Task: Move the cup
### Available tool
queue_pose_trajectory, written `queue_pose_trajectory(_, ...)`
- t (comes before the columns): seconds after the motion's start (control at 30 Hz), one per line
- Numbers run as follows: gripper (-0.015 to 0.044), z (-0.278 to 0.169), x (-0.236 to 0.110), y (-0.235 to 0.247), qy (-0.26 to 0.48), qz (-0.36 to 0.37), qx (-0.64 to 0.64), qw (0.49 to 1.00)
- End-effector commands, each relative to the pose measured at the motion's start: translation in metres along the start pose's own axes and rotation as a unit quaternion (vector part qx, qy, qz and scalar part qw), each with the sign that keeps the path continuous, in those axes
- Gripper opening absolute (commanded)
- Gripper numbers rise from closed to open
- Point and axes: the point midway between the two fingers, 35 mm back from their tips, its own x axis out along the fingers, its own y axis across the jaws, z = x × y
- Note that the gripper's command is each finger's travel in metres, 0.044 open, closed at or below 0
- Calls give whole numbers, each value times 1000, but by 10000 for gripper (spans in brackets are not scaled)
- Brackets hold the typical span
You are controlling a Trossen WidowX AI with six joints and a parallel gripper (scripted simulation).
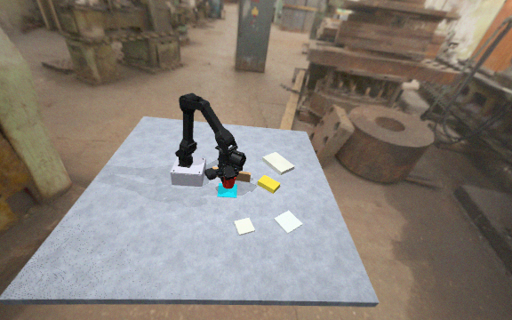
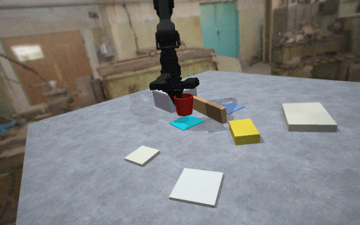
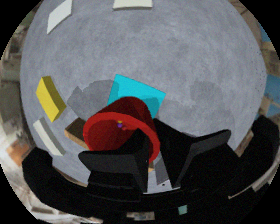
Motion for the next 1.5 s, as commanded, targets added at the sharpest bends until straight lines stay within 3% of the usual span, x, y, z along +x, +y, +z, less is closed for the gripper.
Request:
queue_pose_trajectory(0.0, 0, -1, 10, -2, 3, -4, 2, 1000)
queue_pose_trajectory(0.5, 0, -3, 33, -4, 4, -4, 2, 1000)
queue_pose_trajectory(1.1, 0, -2, 30, -2, 2, -1, 0, 1000)
queue_pose_trajectory(1.27, 128, -2, 30, -2, 2, -1, 0, 1000)
queue_pose_trajectory(1.47, 128, -2, 30, -2, 2, -1, 0, 1000)
